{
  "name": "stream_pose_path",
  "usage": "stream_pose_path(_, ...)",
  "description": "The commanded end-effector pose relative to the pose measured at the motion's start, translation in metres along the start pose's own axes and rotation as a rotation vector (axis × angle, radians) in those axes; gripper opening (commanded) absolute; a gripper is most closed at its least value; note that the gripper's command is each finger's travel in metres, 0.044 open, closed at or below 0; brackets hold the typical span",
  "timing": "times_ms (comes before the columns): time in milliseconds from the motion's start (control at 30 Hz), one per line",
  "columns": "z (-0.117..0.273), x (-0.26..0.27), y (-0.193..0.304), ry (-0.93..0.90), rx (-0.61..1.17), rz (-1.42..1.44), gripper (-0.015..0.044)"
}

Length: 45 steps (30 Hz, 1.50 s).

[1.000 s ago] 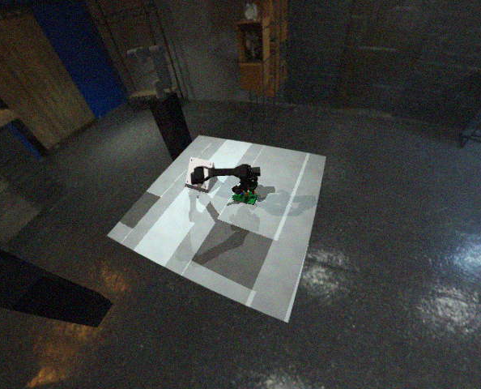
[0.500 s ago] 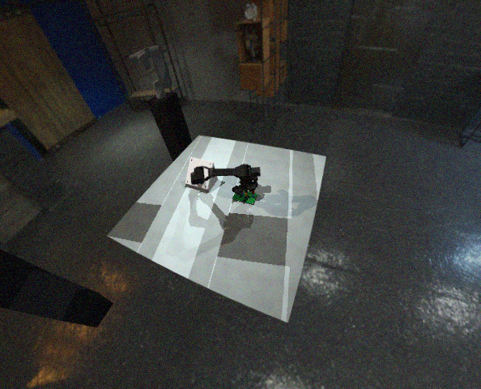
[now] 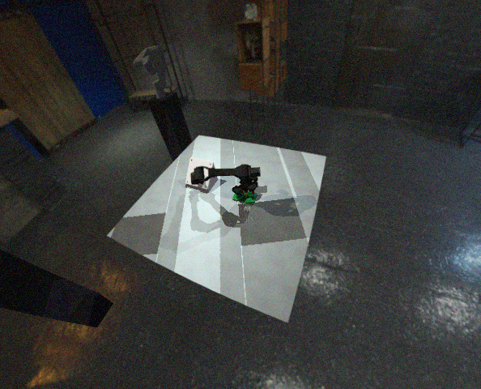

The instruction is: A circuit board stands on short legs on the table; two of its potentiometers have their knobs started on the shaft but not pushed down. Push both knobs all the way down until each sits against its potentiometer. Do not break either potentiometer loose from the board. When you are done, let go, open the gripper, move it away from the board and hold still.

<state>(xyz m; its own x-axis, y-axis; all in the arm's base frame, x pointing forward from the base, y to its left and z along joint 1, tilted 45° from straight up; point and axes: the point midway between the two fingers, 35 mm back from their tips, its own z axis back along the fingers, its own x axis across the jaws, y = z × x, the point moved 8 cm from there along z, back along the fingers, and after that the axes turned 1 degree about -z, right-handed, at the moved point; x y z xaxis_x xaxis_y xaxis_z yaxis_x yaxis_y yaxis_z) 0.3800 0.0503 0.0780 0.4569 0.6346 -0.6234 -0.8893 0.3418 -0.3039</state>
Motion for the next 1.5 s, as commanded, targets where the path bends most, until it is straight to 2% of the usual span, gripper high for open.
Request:
stream_pose_path(0,-0.002,0.0,-0.001,0.003,-0.004,0.0,0.0)
stream_pose_path(433,-0.002,0.0,-0.001,0.003,-0.004,0.0,0.0)
stream_pose_path(900,0.016,0.0,-0.001,0.003,-0.004,0.0,0.0)
stream_pose_path(1200,0.011,-0.001,0.001,0.006,-0.001,0.007,0.0236)
stream_pose_path(1467,0.034,-0.029,0.083,-0.003,0.004,0.009,0.044)
